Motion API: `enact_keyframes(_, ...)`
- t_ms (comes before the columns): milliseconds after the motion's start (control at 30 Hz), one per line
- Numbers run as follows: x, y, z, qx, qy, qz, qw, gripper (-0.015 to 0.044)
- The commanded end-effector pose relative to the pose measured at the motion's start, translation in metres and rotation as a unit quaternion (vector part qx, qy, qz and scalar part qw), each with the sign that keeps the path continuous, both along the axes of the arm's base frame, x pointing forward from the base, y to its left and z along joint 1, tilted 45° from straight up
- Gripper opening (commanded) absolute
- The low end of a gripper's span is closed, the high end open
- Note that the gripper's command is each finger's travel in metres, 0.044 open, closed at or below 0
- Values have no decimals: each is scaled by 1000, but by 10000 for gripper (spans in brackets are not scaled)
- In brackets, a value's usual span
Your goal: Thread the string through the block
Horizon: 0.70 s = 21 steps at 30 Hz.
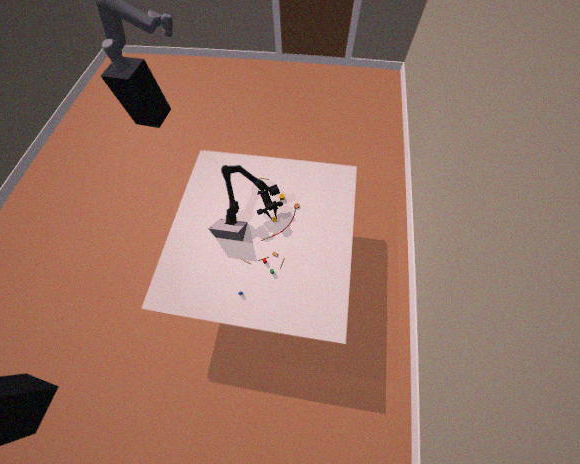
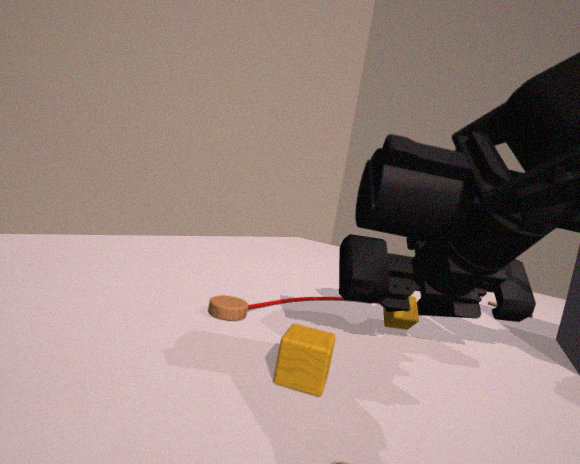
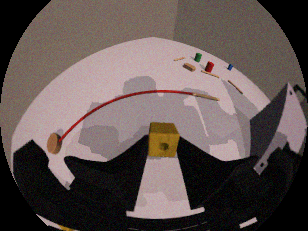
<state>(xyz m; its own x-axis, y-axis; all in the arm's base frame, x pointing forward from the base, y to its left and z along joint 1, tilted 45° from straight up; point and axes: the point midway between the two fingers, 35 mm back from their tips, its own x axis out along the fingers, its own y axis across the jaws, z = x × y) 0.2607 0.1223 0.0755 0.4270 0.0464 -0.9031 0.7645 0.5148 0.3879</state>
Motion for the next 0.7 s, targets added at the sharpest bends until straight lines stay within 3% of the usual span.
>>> enact_keyframes(0,0,0,0,1,1,1,1000,53)
enact_keyframes(233,0,-1,2,1,1,0,1000,236)
enact_keyframes(400,-18,-16,57,0,0,-1,1000,239)
enact_keyframes(667,-19,-17,60,0,0,-1,1000,239)
